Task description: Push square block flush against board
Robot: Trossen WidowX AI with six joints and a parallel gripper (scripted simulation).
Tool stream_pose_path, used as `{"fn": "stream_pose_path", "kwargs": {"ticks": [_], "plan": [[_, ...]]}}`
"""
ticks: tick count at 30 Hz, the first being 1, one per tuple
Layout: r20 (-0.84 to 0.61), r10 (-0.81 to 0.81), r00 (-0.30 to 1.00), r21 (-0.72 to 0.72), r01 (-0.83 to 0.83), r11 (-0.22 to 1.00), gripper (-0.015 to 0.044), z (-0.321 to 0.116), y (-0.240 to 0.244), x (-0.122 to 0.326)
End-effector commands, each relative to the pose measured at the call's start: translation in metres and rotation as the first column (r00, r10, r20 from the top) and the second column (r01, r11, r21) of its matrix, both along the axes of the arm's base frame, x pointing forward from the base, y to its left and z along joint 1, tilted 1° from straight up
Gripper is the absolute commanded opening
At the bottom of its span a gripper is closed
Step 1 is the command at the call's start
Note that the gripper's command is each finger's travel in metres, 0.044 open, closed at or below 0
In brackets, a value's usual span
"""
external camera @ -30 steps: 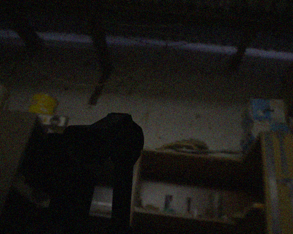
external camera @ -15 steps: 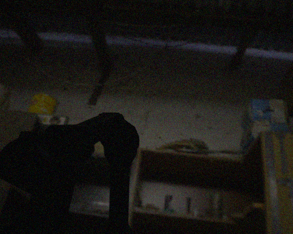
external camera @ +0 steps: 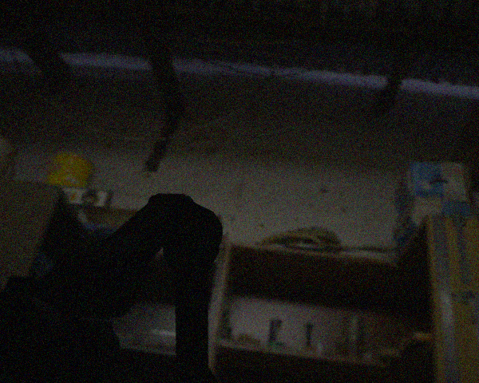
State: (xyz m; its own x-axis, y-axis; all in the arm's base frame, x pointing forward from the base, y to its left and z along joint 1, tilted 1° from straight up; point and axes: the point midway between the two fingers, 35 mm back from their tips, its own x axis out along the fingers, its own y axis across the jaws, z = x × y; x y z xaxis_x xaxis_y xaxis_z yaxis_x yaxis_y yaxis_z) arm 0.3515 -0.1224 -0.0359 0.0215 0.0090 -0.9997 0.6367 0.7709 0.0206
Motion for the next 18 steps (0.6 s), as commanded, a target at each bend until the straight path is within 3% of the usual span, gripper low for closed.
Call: {"fn": "stream_pose_path", "kwargs": {"ticks": [1, 18], "plan": [[0.006, -0.007, 1.000, -0.007, 0.007, 1.000, 0.0000, -0.005, -0.001, 0.001], [0.006, -0.007, 1.000, -0.006, 0.007, 1.000, 0.0000, -0.005, 0.010, -0.011]]}}
